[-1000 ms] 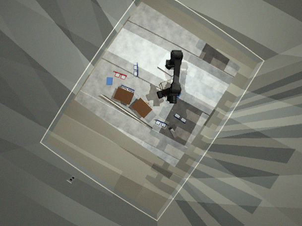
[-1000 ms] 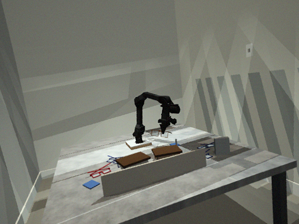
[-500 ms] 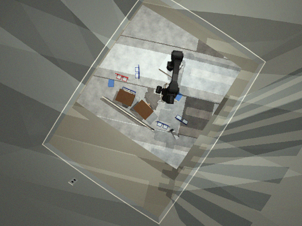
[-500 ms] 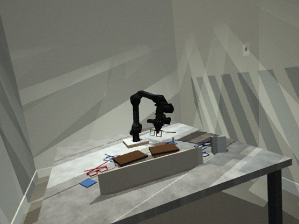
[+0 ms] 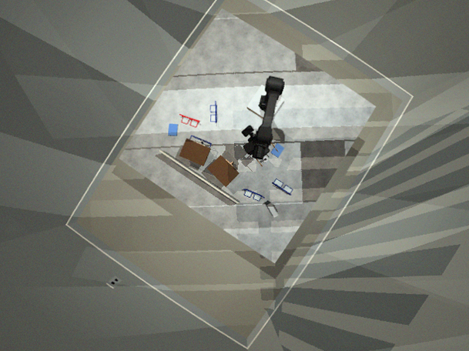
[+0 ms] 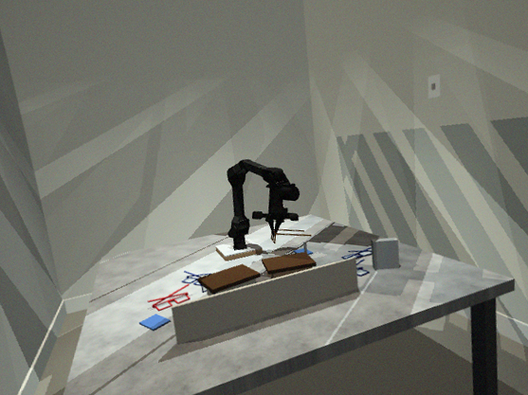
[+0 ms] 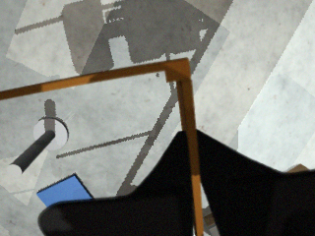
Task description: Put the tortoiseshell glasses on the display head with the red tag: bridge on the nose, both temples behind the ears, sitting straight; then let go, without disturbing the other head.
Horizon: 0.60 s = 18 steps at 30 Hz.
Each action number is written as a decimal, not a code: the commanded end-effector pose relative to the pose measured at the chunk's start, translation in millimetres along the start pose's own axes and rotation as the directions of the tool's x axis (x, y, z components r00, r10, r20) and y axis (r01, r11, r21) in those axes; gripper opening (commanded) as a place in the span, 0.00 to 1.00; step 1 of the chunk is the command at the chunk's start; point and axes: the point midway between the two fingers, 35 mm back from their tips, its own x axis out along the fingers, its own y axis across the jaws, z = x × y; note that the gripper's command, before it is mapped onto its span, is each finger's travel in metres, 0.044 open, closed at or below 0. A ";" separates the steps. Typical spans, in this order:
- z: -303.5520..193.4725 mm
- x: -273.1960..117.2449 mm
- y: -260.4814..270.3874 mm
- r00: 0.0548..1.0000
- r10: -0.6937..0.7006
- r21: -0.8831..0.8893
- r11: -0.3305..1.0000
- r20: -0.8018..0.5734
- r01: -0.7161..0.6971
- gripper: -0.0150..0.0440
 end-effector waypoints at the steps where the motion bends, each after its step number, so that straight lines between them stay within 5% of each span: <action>1: -1.0 1.8 -3.8 1.000 0.018 0.146 0.989 -0.016 -0.016 0.25; 18: -1.7 8.6 -22.0 0.993 0.091 0.748 0.664 -0.069 -0.009 0.25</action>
